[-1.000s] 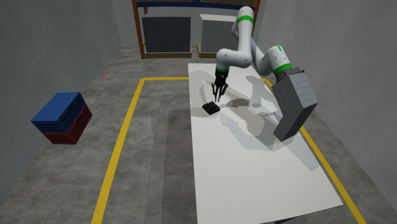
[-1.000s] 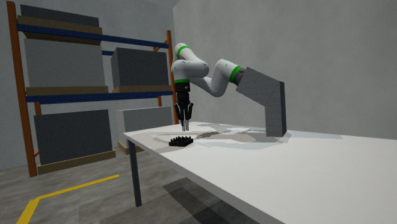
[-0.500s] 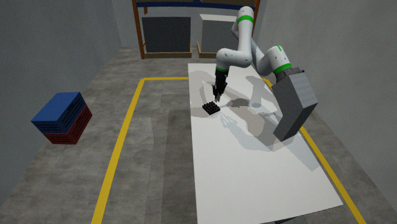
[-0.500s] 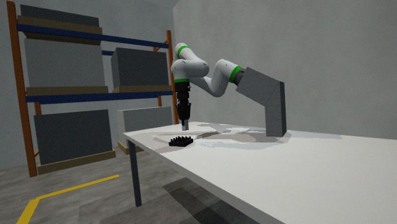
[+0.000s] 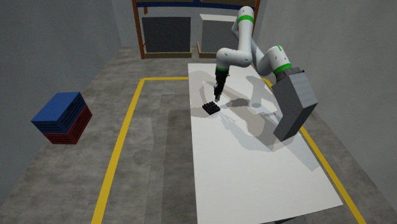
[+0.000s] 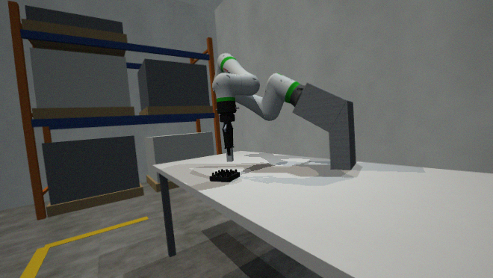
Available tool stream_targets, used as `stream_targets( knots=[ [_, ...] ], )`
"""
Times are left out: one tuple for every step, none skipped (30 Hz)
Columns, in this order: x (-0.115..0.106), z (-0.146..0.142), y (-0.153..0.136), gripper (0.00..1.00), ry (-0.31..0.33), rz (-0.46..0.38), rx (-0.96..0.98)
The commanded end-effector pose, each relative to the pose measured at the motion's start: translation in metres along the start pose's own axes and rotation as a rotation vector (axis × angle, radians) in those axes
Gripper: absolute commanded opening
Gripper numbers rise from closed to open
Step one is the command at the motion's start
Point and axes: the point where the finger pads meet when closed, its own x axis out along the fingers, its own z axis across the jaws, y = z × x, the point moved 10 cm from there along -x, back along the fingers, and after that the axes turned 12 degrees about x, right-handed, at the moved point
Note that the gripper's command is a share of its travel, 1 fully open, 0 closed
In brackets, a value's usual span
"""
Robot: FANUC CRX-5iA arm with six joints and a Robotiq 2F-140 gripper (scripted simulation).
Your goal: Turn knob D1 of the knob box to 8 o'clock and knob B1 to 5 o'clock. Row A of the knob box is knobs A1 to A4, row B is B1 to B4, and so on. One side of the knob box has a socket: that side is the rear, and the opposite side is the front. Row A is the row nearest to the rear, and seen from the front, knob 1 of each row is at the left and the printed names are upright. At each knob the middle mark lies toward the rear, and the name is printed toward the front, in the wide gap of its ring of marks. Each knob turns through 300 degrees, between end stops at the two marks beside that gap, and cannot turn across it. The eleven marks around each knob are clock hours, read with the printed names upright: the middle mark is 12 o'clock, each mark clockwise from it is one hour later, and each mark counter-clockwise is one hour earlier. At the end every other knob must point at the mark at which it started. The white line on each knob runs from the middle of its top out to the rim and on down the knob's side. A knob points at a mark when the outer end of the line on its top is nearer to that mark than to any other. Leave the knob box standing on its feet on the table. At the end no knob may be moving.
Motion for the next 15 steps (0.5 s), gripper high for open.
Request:
stream_targets(
  knots=[
    [-0.0011,-0.0006,0.0012,0.12,-0.003,-0.013,-0.156],
    [-0.0013,-0.0006,0.0012,0.12,-0.003,-0.013,-0.185],
    [-0.0013,-0.0006,0.0012,0.12,-0.003,-0.013,-0.185],
    [-0.0013,-0.0006,0.0012,0.12,-0.003,-0.013,-0.185],
    [-0.0018,-0.0006,0.0012,0.12,-0.002,-0.013,-0.27],
    [-0.002,-0.0006,0.0012,0.12,-0.002,-0.013,-0.293],
    [-0.0021,-0.0005,0.0012,0.12,-0.002,-0.013,-0.318],
    [-0.0023,-0.0005,0.0012,0.12,-0.002,-0.013,-0.345],
    [-0.0025,-0.0005,0.0012,0.12,-0.001,-0.013,-0.374],
    [-0.0027,-0.0005,0.0011,0.12,-0.001,-0.013,-0.403],
    [-0.0029,-0.0005,0.0011,0.12,-0.001,-0.013,-0.432],
    [-0.003,-0.0005,0.0011,0.12,-0.001,-0.013,-0.461],
    [-0.0032,-0.0005,0.0011,0.12,-0.001,-0.013,-0.49],
    [-0.0034,-0.0005,0.0011,0.12,0.0,-0.013,-0.519],
    [-0.0036,-0.0005,0.0011,0.12,0.0,-0.013,-0.548]
  ],
)
